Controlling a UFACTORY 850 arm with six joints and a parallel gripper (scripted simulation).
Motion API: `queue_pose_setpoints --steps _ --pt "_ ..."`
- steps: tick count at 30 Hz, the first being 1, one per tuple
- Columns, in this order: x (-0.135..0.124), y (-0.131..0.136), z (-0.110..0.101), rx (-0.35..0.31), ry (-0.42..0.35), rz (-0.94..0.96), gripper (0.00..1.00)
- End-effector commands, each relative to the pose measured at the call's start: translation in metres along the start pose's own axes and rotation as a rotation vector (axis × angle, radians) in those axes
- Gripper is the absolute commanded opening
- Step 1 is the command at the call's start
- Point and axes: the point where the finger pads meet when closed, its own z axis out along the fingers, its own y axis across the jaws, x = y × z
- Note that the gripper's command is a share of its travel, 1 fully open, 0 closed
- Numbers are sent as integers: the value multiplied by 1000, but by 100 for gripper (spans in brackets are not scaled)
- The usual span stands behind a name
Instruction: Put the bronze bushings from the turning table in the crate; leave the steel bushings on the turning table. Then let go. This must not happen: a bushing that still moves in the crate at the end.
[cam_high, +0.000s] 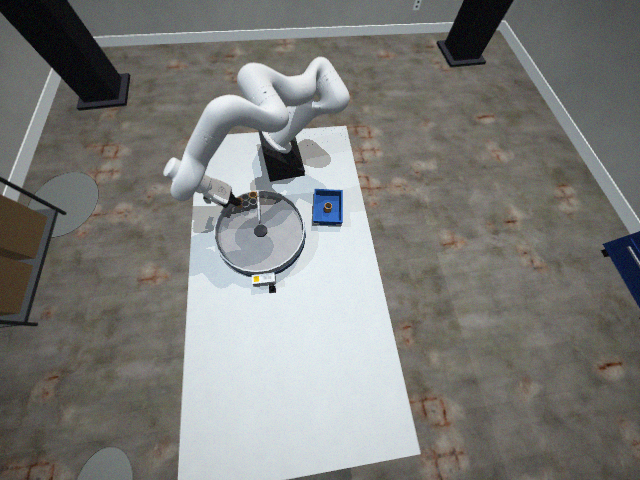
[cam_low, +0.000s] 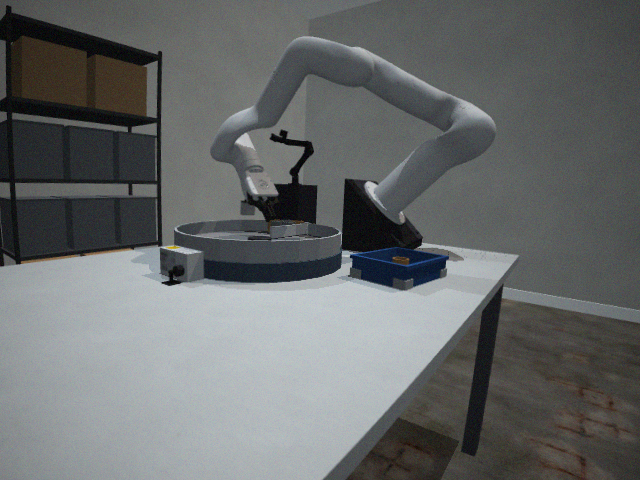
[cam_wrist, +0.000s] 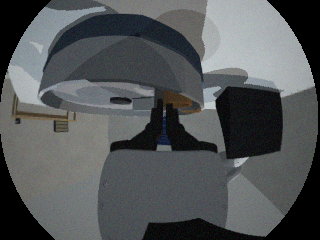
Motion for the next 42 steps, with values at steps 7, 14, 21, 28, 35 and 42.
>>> queue_pose_setpoints --steps 7,14,21,28,35,42 --pt "-10 0 -12 -1 1 -1 0" --pt "-28 0 -34 -1 1 -1 0" --pt "-43 0 -52 -1 1 -1 0" --pt "-44 0 -53 -1 1 -1 0" --pt "-44 0 -53 -1 1 -1 0" --pt "-45 0 -53 -1 1 -1 0"
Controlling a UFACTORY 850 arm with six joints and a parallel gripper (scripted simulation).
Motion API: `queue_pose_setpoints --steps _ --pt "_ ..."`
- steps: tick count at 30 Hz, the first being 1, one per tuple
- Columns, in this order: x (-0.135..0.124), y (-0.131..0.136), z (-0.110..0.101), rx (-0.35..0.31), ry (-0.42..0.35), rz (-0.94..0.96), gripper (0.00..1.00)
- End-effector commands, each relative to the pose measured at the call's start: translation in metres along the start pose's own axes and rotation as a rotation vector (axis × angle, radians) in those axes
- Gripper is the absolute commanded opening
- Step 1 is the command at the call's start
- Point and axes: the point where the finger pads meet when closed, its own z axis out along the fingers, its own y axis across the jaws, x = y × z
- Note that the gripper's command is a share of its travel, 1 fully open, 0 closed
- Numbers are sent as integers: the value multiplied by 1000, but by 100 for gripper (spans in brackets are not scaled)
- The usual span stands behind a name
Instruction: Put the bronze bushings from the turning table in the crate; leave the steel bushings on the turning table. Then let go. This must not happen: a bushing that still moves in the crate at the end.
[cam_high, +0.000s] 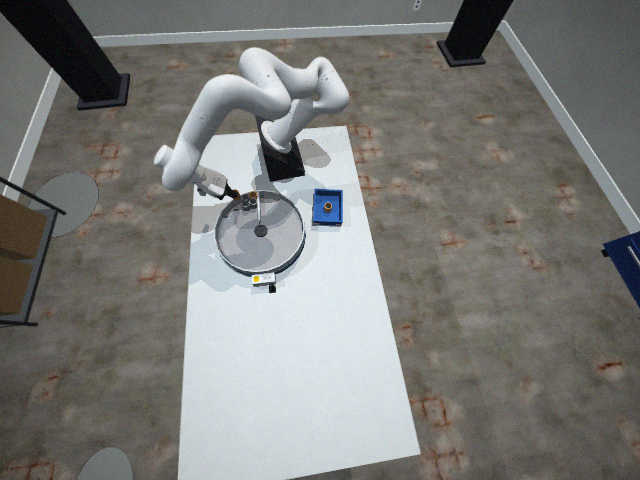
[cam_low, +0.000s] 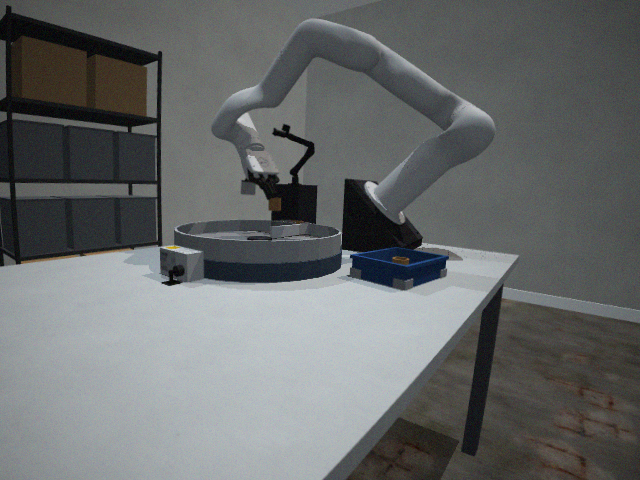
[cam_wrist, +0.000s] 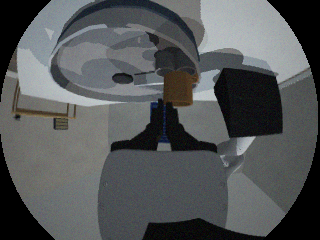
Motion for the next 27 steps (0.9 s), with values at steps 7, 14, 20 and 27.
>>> queue_pose_setpoints --steps 7,14,20,27 --pt "-7 1 5 1 1 -1 0" --pt "-28 6 22 1 1 -1 0" --pt "-47 11 38 1 1 -1 0" --pt "-92 22 76 1 1 -2 0"
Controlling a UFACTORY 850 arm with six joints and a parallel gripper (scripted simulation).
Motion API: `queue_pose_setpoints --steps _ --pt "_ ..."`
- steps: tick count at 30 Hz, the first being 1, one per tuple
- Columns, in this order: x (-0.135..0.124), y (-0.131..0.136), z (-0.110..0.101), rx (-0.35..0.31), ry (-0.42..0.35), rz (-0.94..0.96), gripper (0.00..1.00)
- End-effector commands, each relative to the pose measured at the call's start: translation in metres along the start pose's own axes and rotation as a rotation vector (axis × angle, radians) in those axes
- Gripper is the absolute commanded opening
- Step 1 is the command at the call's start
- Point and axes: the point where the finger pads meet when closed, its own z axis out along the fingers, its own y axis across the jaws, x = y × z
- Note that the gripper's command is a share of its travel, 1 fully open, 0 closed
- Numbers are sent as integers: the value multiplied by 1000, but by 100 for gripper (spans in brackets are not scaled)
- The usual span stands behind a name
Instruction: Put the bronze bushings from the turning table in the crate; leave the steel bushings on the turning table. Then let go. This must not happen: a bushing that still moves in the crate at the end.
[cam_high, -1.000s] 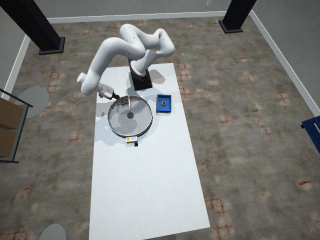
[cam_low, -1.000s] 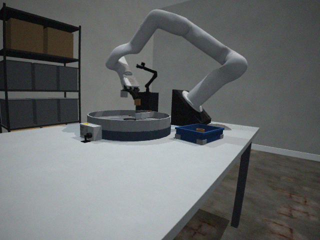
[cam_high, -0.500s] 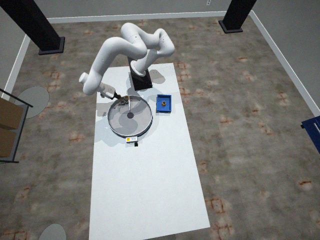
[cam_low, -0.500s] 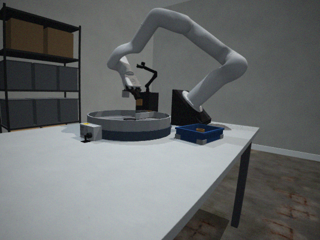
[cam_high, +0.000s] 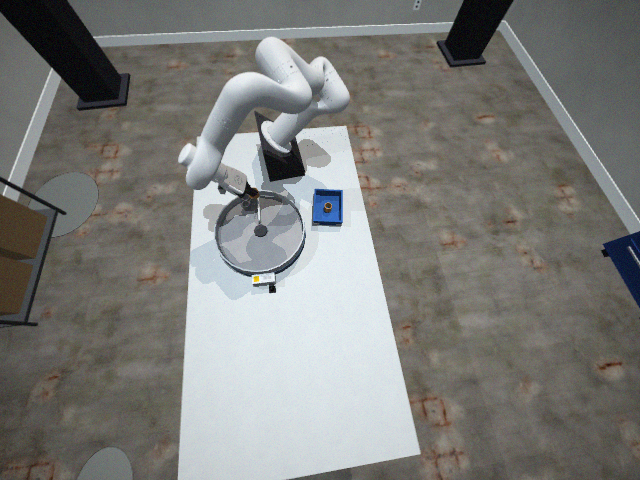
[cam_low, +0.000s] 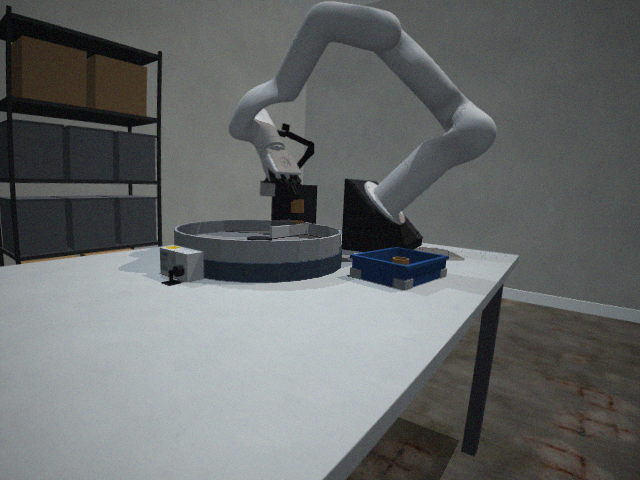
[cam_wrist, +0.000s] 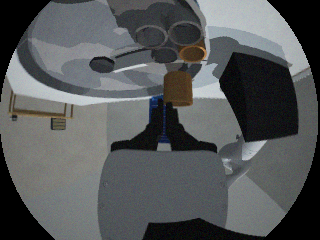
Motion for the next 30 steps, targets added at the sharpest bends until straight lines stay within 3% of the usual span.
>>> queue_pose_setpoints --steps 1,5,7,10,22,24,30 --pt "-32 6 25 5 5 -3 0" --pt "-57 12 46 5 5 -3 0" --pt "-57 12 46 5 5 -3 0" --pt "-83 19 68 5 5 -3 0" --pt "-155 37 130 5 5 -3 0" --pt "-155 37 130 5 5 -3 0" --pt "-199 48 167 5 5 -3 0"
